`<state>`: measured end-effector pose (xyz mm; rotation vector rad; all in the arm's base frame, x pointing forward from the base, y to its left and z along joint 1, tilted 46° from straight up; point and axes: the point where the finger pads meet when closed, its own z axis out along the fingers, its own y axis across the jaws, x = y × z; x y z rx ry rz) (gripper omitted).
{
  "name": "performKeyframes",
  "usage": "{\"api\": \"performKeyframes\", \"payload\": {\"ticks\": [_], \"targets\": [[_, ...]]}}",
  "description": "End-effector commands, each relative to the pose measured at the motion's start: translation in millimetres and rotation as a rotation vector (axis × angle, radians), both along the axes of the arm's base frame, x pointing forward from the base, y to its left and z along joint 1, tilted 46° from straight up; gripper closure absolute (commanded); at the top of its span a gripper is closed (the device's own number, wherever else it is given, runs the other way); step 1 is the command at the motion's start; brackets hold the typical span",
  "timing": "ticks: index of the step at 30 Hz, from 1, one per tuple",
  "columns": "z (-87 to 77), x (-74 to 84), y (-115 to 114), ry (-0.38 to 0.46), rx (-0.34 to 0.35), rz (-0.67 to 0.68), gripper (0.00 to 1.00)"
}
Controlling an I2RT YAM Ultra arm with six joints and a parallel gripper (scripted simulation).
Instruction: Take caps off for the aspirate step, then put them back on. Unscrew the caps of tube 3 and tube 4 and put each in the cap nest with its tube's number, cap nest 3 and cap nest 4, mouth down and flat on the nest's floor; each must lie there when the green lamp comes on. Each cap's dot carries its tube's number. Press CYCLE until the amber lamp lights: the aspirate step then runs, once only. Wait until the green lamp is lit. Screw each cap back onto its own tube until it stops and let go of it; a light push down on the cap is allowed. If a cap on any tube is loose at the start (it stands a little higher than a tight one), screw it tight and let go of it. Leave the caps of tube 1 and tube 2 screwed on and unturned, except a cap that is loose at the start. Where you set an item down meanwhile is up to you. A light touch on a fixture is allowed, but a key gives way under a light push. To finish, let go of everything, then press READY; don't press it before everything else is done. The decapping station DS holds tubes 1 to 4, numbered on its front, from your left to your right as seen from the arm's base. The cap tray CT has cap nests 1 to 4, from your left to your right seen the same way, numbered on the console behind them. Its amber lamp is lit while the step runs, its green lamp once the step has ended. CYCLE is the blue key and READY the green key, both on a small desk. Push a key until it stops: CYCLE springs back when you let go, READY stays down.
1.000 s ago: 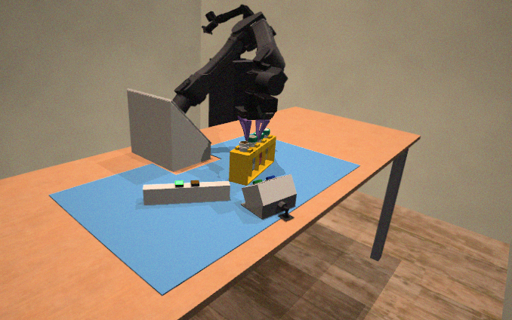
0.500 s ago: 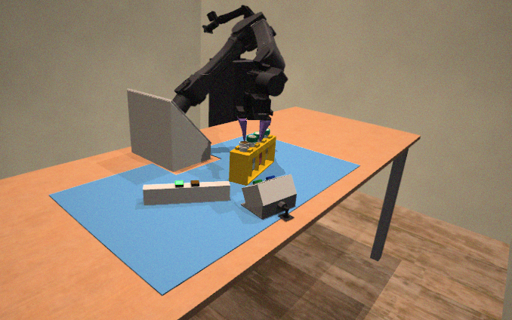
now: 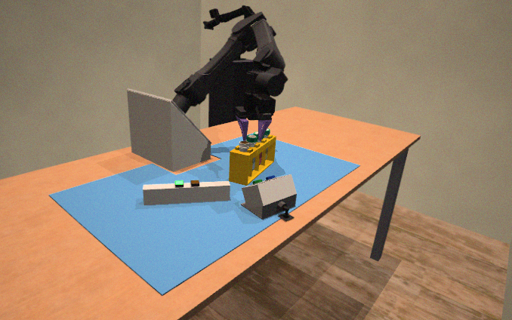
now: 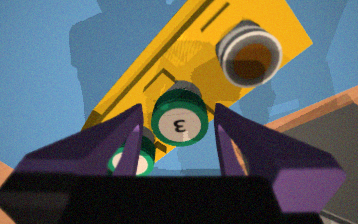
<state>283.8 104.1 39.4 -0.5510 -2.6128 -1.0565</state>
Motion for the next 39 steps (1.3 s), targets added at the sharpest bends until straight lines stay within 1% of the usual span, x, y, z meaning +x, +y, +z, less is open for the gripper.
{"api": "performKeyframes", "payload": {"ticks": [1,13,14,22,23,37,39], "targets": [[1.8,2.8,-2.7,-0.105,0.012,0.086,0.51],[1.6,2.5,-2.9,-0.445,0.059,0.422,0.51],[1.6,2.4,-3.1,-0.463,0.062,0.440,0.51],[1.6,2.0,-3.8,-0.463,0.062,0.440,0.51],[1.6,2.0,-3.8,-0.463,0.062,0.440,1.00],[1.6,2.0,-3.8,-0.463,0.062,0.440,1.00],[1.6,2.0,-3.8,-0.415,0.055,0.393,1.00]]}}
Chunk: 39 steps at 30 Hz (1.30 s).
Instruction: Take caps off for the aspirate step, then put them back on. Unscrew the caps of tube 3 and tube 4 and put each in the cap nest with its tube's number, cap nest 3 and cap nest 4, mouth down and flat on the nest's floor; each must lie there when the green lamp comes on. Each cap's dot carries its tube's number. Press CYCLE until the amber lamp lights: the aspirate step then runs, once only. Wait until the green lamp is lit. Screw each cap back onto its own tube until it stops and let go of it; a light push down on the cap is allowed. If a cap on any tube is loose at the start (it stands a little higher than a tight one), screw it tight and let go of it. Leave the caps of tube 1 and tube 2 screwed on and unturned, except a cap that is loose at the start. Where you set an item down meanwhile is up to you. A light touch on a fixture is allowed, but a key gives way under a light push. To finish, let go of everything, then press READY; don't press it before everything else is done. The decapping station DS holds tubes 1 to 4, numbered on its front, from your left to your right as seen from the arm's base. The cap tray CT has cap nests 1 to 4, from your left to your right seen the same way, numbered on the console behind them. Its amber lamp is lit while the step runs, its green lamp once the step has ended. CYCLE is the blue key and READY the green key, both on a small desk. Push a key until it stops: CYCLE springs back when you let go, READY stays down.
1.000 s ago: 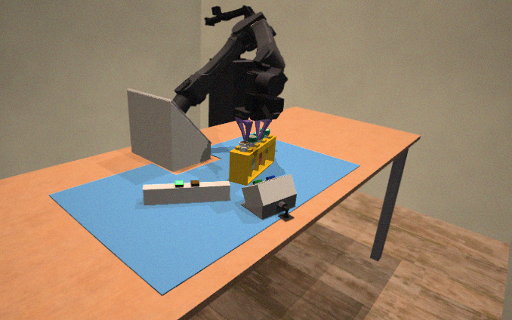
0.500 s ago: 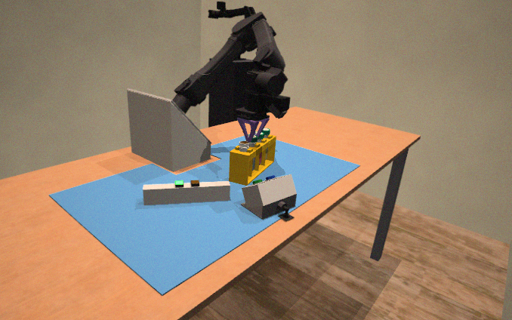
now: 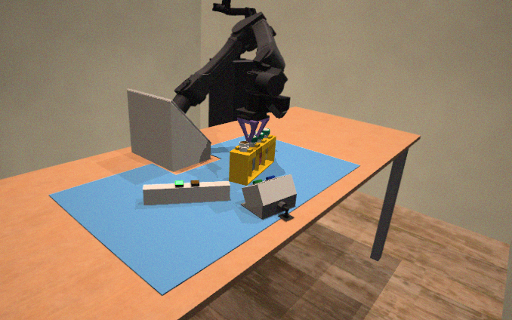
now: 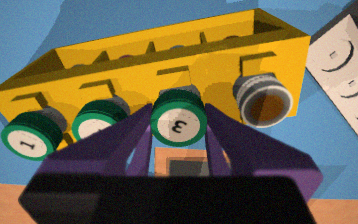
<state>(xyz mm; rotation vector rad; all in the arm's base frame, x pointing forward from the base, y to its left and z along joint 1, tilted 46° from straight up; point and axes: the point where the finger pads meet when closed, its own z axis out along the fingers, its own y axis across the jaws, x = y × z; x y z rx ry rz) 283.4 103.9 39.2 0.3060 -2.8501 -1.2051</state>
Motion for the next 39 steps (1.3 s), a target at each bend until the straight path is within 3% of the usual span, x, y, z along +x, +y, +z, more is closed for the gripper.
{"api": "performKeyframes", "payload": {"ticks": [1,9,11,23,31,32,39], "targets": [[1.7,2.5,-3.6,0.052,-0.008,-0.071,1.00],[1.4,2.4,-3.2,0.241,-0.034,-0.258,1.00],[1.4,2.4,-3.2,0.241,-0.034,-0.258,1.00],[1.0,2.3,-2.8,0.525,-0.074,-0.537,1.00],[1.0,2.3,-2.8,0.538,-0.076,-0.550,1.00],[1.0,2.3,-2.8,0.538,-0.076,-0.550,0.51],[1.0,2.3,-2.8,0.538,-0.076,-0.550,0.51]]}}
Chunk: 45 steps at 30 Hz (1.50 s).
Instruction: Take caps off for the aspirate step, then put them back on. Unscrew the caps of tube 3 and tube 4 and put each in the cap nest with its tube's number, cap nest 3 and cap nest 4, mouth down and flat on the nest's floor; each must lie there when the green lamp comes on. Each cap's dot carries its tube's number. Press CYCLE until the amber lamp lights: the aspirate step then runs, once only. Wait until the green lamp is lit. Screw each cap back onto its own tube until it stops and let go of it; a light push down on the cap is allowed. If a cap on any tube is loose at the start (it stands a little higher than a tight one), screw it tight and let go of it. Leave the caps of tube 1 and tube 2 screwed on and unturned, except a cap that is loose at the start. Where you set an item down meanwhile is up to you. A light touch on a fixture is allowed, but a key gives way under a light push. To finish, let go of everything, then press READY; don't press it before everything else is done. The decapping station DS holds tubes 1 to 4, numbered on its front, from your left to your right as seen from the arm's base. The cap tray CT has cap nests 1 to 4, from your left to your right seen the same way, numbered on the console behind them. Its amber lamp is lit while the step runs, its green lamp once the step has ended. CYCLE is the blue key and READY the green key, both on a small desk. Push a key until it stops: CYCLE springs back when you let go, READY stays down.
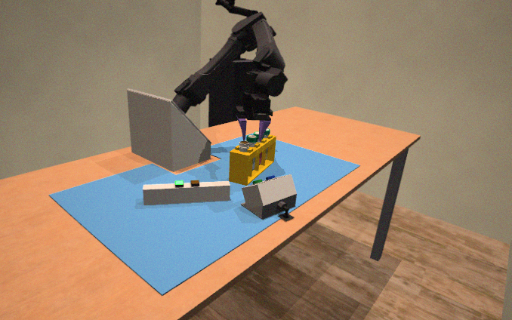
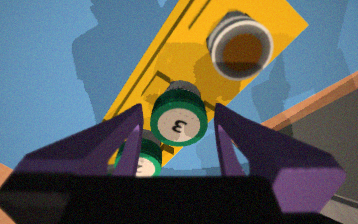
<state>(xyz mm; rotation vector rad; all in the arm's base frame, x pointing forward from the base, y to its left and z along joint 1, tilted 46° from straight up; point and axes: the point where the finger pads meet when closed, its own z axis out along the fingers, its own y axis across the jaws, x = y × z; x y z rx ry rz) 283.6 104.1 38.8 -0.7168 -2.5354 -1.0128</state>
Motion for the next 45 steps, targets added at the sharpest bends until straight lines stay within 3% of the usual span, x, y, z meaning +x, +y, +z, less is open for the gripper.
{"api": "performKeyframes", "payload": {"ticks": [1,6,21,23,27,33,34,45], "targets": [[1.4,2.2,-3.0,-0.002,-0.001,-0.015,0.51],[1.7,2.2,-3.3,-0.031,0.003,0.013,0.51],[2.0,2.3,-3.7,-0.455,0.062,0.433,0.51],[2.0,2.3,-3.7,-0.455,0.062,0.433,0.51],[1.9,2.4,-3.9,-0.558,0.076,0.535,0.51],[2.1,2.6,-4.5,-0.558,0.076,0.535,0.51],[2.1,2.6,-4.5,-0.558,0.076,0.535,1.00],[2.1,2.6,-4.6,-0.558,0.076,0.535,1.00]]}}
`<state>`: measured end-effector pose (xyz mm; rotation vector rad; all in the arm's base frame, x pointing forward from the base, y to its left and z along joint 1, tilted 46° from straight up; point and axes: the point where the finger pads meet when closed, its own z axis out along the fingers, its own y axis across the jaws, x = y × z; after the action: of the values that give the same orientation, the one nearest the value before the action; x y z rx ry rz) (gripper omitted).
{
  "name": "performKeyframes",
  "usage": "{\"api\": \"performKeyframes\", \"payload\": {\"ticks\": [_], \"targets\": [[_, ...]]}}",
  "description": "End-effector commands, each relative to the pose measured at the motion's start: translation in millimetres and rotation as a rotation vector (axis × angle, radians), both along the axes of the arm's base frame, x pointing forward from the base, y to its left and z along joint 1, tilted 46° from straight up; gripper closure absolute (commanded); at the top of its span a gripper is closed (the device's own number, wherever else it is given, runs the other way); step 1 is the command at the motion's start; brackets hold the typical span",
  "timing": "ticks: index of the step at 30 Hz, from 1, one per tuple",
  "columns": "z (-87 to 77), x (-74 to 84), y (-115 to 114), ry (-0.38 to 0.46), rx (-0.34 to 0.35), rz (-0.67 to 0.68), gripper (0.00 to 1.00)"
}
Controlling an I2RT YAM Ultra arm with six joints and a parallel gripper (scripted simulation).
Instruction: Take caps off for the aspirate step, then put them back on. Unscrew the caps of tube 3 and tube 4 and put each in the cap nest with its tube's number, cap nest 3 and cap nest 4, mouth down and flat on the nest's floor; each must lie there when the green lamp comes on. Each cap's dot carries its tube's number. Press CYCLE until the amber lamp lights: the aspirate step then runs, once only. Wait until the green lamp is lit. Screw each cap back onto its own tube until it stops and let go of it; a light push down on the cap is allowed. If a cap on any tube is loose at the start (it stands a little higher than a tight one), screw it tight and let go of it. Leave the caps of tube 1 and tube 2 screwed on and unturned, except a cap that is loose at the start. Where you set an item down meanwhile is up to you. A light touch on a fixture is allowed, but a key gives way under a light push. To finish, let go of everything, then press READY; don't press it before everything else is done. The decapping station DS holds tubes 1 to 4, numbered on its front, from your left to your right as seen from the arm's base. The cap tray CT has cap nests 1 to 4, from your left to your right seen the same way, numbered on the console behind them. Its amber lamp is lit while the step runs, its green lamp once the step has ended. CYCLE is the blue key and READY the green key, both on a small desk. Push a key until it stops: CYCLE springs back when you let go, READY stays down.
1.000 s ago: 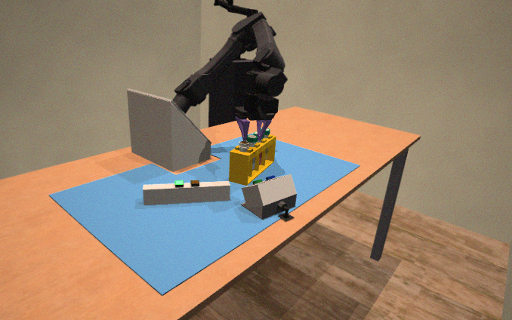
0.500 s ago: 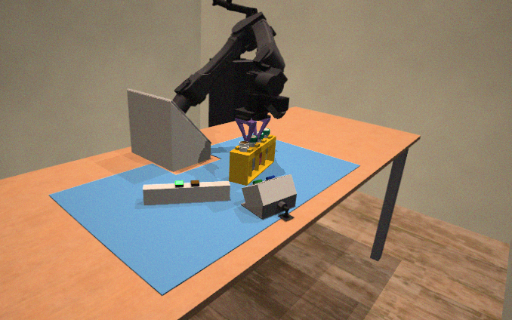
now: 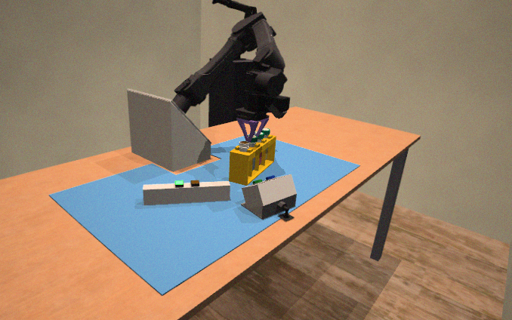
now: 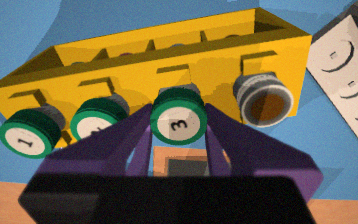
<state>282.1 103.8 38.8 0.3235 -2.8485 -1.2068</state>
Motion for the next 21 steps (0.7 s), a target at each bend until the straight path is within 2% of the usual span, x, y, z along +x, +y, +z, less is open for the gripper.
{"api": "performKeyframes", "payload": {"ticks": [1,3,10,12,21], "targets": [[2.1,4.1,-4.3,-0.013,0.000,-0.011,1.00],[2.1,4.1,-4.3,-0.013,0.000,-0.011,1.00],[1.9,4.0,-4.1,0.152,-0.023,-0.174,1.00],[1.9,4.0,-4.1,0.152,-0.023,-0.174,1.00],[1.6,4.0,-3.8,0.364,-0.053,-0.384,1.00]]}}
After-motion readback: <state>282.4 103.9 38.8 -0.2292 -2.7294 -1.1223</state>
